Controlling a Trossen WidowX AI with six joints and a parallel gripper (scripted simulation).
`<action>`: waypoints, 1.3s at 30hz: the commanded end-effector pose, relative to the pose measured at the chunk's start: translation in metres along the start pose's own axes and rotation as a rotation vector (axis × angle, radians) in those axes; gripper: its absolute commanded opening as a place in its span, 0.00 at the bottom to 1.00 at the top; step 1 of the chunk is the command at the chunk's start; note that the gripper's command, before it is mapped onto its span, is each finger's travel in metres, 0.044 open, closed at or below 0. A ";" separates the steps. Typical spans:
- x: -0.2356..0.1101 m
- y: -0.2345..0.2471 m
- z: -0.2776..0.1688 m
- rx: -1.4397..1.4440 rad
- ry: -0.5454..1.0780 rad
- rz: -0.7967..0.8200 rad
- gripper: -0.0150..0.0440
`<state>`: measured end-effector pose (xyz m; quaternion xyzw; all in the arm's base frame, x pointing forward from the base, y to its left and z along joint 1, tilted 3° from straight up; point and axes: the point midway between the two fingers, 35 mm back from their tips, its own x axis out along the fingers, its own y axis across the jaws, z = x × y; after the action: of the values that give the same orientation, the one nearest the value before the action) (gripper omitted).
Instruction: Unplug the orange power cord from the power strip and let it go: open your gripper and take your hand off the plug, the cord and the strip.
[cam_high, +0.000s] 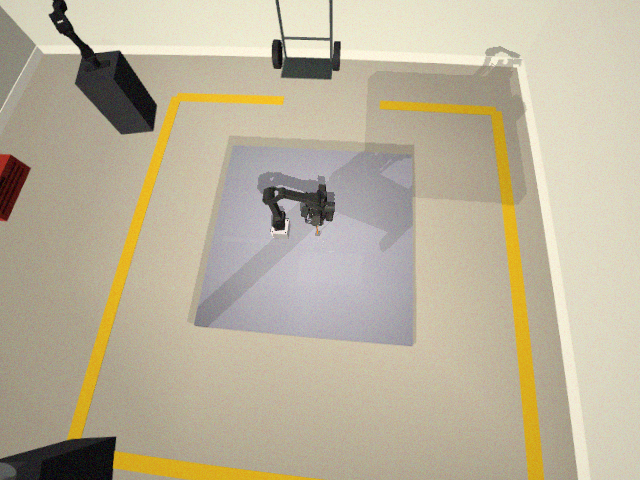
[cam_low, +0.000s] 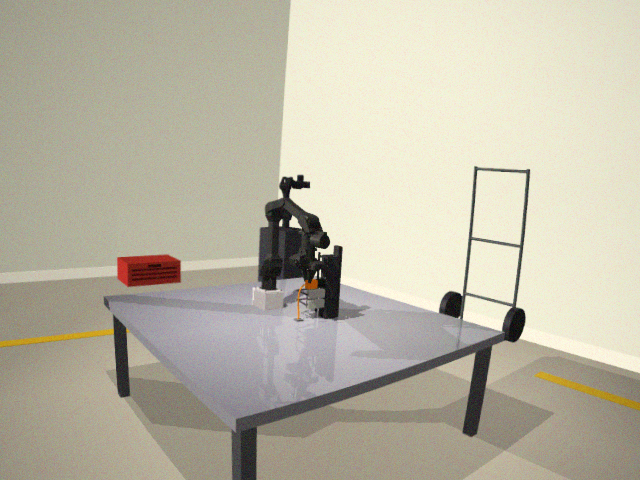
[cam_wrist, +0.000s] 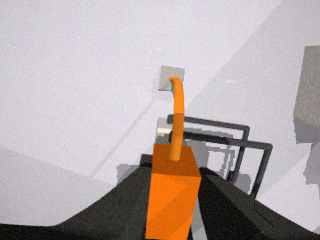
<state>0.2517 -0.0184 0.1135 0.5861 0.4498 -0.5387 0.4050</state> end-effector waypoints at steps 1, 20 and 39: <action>0.001 0.000 0.023 0.025 -0.047 0.003 0.25; 0.000 -0.001 0.024 0.004 -0.026 0.006 0.53; -0.009 -0.002 0.022 0.028 -0.047 0.000 0.53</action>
<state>0.2426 -0.0405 0.1185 0.5784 0.4361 -0.5565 0.4068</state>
